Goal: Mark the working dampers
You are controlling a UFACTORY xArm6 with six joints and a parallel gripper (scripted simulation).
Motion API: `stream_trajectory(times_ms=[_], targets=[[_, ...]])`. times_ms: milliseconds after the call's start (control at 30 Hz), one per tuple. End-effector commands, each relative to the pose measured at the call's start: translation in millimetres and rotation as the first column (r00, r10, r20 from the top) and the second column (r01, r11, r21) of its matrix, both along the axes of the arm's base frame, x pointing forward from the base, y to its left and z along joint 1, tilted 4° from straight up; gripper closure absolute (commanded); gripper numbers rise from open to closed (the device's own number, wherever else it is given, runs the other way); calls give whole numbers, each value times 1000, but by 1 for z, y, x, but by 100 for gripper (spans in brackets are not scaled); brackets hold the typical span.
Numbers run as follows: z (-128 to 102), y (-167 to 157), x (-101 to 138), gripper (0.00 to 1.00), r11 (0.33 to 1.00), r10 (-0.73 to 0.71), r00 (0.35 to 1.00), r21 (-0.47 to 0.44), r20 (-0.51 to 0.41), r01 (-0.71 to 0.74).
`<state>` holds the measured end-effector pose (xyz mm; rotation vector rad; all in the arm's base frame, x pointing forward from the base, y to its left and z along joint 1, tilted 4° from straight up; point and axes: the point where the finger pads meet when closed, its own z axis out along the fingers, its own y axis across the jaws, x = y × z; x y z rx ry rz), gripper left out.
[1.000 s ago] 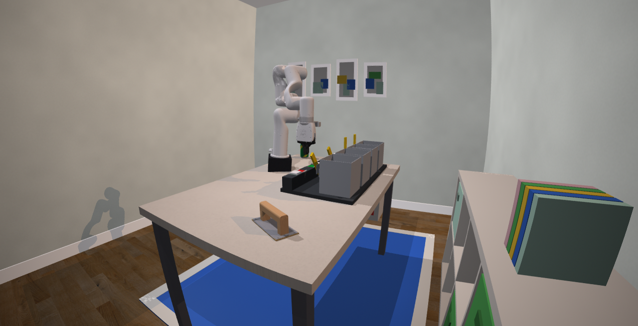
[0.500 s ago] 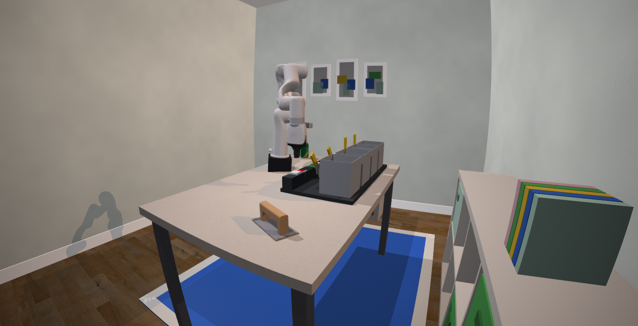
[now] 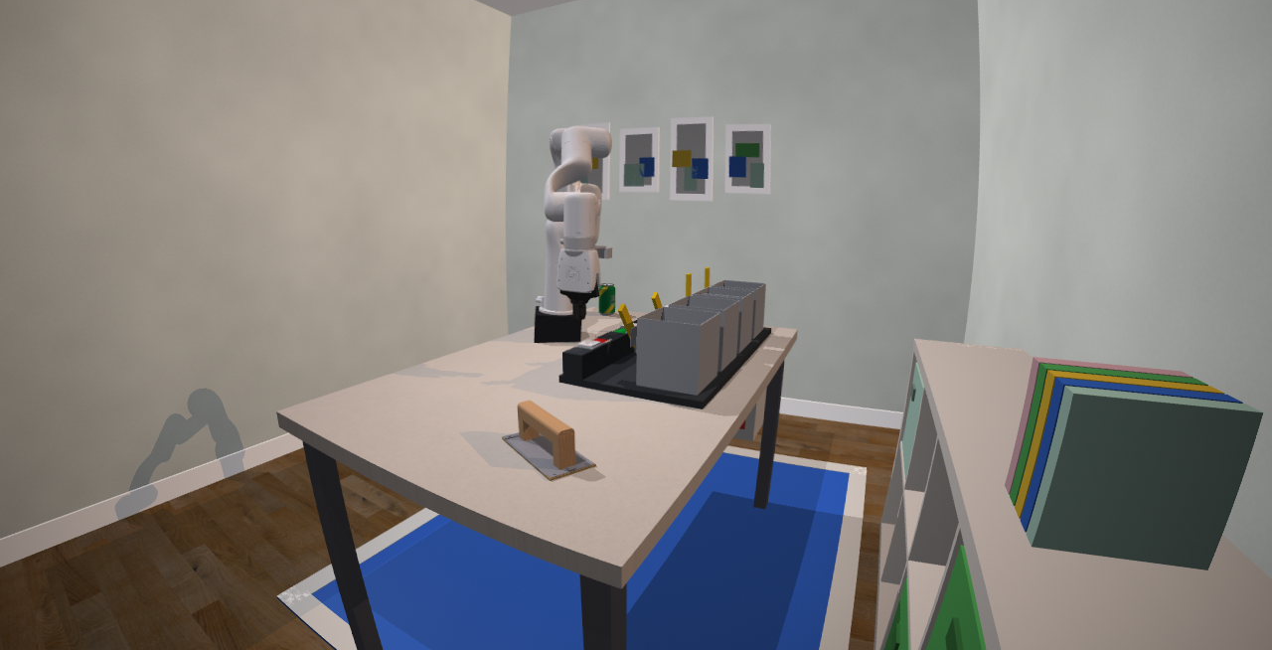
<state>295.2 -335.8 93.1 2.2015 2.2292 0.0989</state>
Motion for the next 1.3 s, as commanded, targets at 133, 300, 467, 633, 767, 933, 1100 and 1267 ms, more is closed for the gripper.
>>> stream_trajectory(times_ms=[133,300,467,633,767,933,1100,1267], targets=[[-22,-2,2,100,1000,0,1000,-2,2,0],[-37,0,2,100,1000,0,1000,-2,1,0],[-37,0,2,100,1000,0,1000,-2,1,0],[-37,0,2,100,1000,0,1000,-2,1,0],[-37,0,2,100,1000,0,1000,-2,1,0],[-37,0,2,100,1000,0,1000,-2,1,0],[-37,0,2,100,1000,0,1000,-2,1,0],[-37,0,2,100,1000,0,1000,-2,1,0]])
